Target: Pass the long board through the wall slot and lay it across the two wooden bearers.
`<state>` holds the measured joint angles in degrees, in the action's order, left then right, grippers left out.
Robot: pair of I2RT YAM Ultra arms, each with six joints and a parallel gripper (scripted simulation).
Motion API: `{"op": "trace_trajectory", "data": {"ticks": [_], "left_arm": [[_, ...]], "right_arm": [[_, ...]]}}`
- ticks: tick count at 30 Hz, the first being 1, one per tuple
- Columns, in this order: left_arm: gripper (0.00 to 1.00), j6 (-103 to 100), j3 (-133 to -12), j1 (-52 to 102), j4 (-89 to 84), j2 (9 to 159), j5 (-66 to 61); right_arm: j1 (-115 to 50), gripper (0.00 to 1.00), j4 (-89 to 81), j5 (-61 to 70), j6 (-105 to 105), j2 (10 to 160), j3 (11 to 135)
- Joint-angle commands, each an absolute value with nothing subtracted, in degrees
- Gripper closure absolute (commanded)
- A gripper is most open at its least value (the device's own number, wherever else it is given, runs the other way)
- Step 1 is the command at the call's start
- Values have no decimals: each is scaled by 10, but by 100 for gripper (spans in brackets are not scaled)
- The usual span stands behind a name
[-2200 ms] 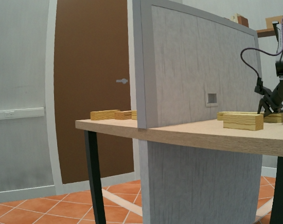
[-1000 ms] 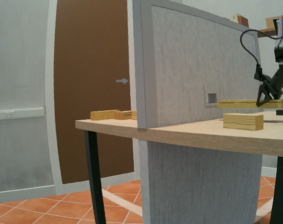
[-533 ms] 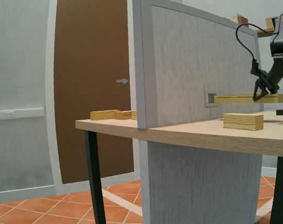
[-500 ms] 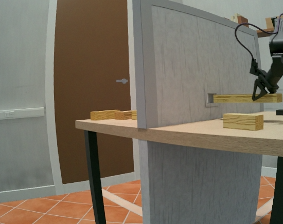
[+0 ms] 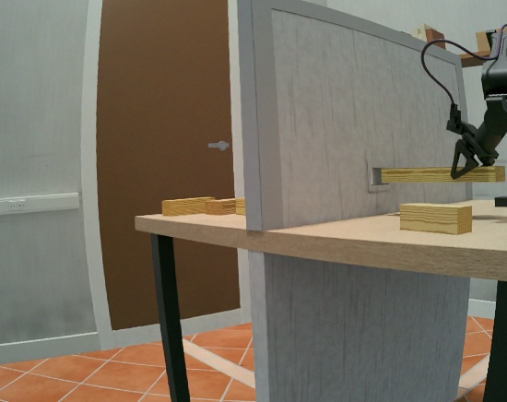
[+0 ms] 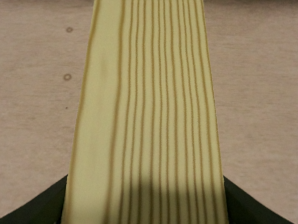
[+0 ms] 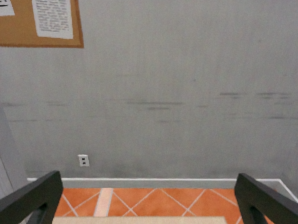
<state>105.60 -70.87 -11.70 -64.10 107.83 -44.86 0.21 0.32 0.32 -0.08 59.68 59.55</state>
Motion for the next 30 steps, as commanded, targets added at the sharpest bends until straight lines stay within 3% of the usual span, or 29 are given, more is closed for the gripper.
{"op": "trace_trajectory", "data": {"ticks": [1,30], "left_arm": [[100,1054,-721,-113,-651,1057,-491],[100,1058,-715,-111,-650,1061,-489]], "right_arm": [[-3,0,20,8,-2,602,620],[-3,0,20,8,-2,602,620]]}}
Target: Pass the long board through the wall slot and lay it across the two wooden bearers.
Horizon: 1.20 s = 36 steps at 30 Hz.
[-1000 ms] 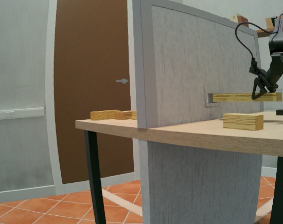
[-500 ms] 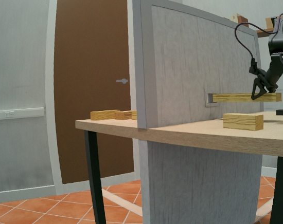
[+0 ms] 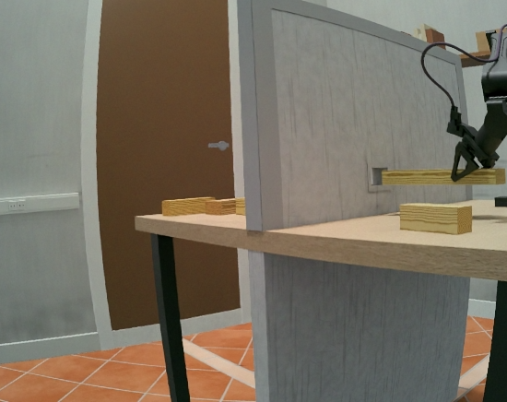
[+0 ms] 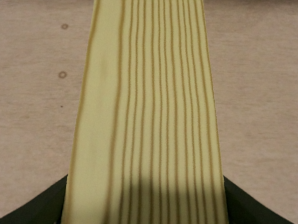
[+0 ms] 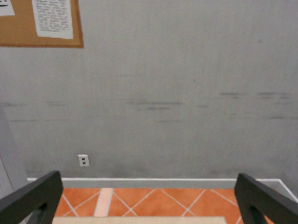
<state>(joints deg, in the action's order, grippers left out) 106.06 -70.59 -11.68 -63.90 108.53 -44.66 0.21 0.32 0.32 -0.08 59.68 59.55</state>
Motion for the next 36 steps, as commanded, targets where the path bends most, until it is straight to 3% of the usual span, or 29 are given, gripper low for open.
{"op": "trace_trajectory", "data": {"ticks": [1,29,36], "left_arm": [[100,1058,-717,-115,-650,1060,-489],[100,1056,-735,-110,-652,1058,-490],[100,1032,-693,-97,-626,1051,-493]], "right_arm": [[-3,0,20,8,-2,602,620],[-3,0,20,8,-2,602,620],[-3,0,20,8,-2,602,620]]}}
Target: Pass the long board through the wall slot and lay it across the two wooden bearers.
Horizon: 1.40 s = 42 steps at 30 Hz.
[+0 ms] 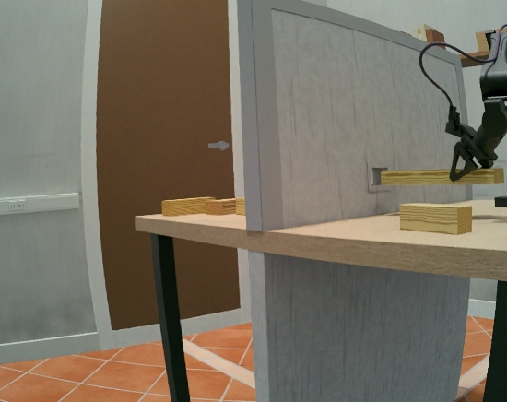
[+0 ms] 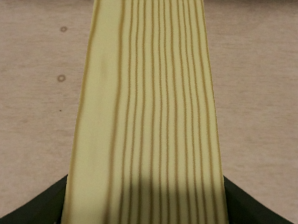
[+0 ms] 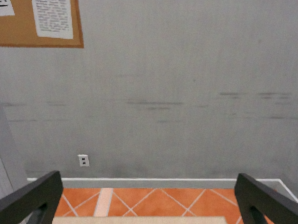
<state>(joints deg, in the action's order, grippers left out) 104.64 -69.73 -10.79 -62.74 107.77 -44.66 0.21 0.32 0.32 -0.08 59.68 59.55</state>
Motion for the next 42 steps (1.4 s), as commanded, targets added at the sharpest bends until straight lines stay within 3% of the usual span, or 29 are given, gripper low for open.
{"op": "trace_trajectory", "data": {"ticks": [1,42], "left_arm": [[100,1034,-707,-96,-626,1051,-494],[100,976,-697,-52,-576,1031,-503]], "right_arm": [[-3,0,20,8,-2,602,620],[-3,0,20,8,-2,602,620]]}}
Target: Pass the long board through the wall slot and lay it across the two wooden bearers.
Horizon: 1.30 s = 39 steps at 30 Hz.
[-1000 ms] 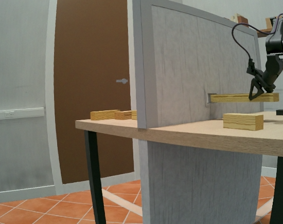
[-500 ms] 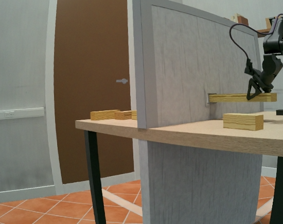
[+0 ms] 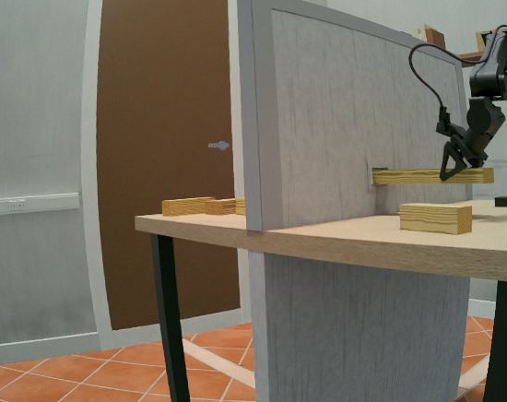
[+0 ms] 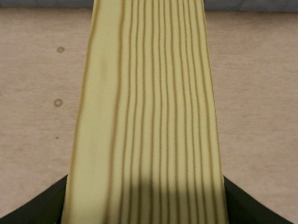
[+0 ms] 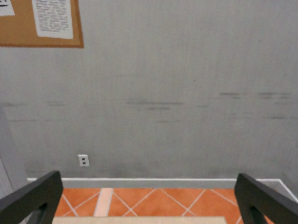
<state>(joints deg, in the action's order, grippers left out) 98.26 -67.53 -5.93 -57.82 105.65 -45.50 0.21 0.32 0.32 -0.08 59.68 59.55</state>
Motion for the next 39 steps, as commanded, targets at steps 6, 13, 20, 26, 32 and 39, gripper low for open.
{"op": "trace_trajectory", "data": {"ticks": [6,13,20,26,32,39], "left_arm": [[100,963,-660,-47,-568,1032,-503],[100,951,-670,-40,-558,1029,-503],[100,944,-673,-33,-550,1029,-504],[100,933,-679,-24,-541,1021,-505],[100,922,-669,-17,-532,1022,-505],[100,912,-664,-13,-526,1020,-504]], "right_arm": [[-3,0,20,8,-2,602,620],[-3,0,20,8,-2,602,620],[-3,0,20,8,-2,602,620],[-3,0,20,8,-2,602,620],[-3,0,20,8,-2,602,620],[-3,0,20,8,-2,602,620]]}}
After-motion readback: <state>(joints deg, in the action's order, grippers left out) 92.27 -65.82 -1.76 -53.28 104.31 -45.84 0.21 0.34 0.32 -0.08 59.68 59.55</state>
